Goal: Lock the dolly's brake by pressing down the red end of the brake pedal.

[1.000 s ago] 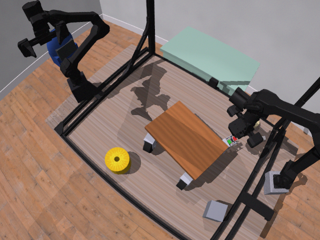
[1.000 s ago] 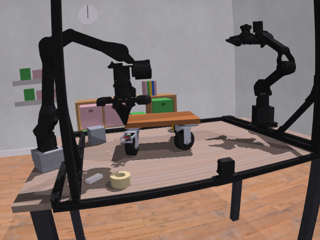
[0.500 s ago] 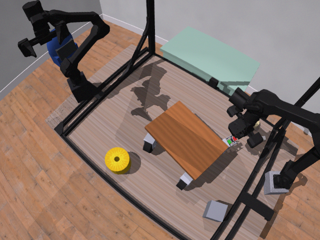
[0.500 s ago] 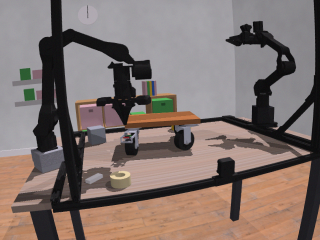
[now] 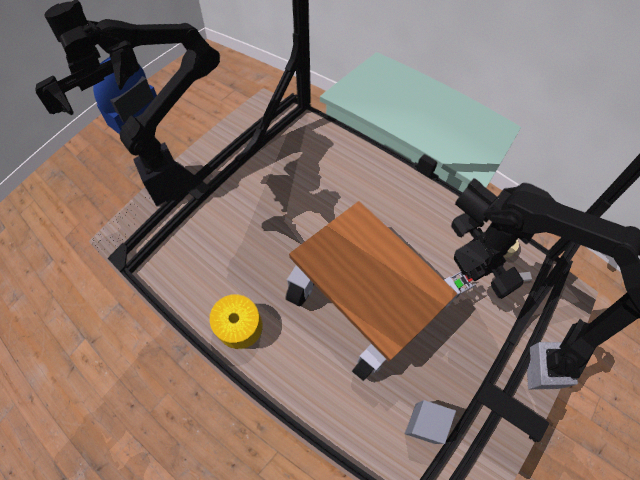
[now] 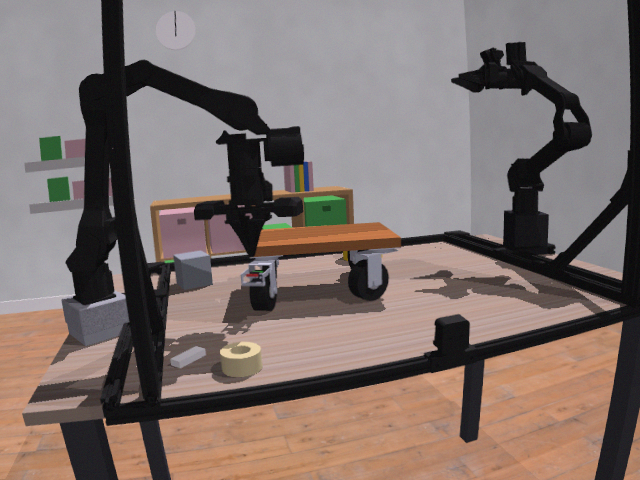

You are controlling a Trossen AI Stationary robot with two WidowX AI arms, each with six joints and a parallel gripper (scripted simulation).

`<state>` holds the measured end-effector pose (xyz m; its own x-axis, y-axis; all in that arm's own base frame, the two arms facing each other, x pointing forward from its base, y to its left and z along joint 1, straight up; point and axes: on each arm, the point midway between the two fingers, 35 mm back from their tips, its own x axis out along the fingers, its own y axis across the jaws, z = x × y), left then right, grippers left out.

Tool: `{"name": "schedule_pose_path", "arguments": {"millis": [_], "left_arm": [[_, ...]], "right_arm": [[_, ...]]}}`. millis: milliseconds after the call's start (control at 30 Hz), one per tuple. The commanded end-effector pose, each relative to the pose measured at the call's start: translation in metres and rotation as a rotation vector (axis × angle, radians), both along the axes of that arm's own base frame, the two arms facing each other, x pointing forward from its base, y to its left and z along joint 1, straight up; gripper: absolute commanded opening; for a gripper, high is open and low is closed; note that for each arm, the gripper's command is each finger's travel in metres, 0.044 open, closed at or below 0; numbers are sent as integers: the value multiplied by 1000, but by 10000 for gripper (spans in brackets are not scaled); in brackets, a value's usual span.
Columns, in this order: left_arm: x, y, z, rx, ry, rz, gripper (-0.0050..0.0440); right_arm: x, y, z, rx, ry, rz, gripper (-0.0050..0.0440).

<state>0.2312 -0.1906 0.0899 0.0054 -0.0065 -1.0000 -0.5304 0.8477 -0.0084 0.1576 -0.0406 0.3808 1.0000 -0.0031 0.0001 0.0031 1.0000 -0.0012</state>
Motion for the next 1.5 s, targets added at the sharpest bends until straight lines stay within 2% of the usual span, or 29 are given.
{"name": "schedule_pose_path", "arguments": {"millis": [0,1467], "left_arm": [[-1,1,-9,7,5,2,0],[-1,1,-36,7,5,2,0]], "right_arm": [[0,1,0,1,0,3,440],[0,1,0,1,0,3,440]]}}
